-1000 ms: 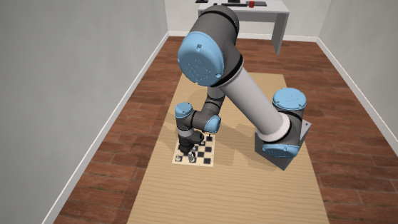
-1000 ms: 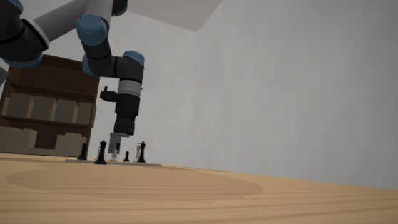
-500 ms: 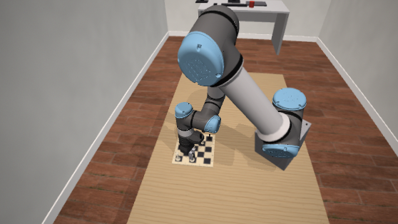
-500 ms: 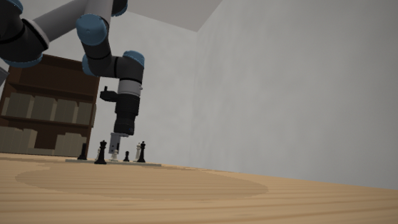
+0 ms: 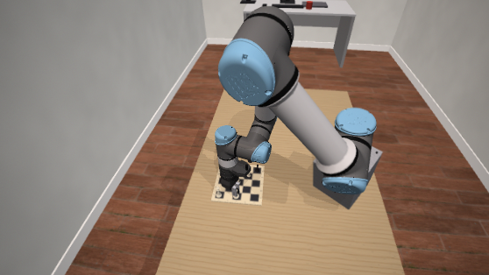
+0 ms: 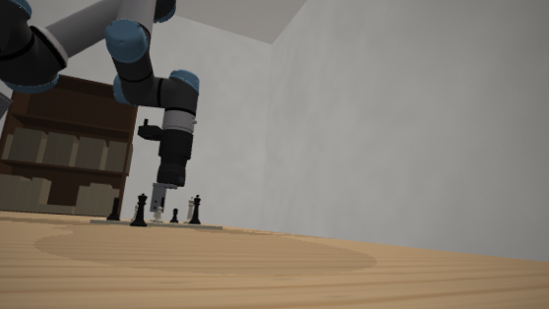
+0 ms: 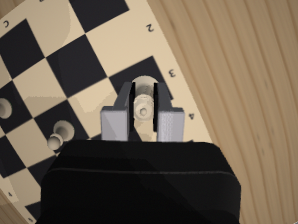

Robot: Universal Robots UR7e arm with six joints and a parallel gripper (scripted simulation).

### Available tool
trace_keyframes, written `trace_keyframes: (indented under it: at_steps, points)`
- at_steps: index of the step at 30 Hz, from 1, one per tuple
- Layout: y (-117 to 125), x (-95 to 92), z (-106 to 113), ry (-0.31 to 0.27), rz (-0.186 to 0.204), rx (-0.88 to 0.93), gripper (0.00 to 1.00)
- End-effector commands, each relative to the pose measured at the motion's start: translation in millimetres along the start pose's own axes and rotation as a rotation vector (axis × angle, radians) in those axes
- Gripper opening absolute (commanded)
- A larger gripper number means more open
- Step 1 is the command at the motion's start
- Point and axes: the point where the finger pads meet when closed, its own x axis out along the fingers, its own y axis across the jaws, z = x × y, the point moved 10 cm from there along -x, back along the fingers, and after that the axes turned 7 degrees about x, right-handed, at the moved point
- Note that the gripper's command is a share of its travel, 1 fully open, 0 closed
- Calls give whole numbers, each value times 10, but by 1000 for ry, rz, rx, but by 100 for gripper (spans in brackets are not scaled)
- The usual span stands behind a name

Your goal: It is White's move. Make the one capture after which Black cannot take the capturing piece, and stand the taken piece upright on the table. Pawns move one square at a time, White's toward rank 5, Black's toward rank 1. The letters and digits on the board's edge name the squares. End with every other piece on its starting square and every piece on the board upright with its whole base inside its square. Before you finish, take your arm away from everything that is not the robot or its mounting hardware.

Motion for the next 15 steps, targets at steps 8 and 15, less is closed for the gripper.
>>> trace_keyframes:
  at_steps: [8,15]
  points:
    - [1,-51,3,-1,0,0,0]
    - [1,-169,3,-1,0,0,0]
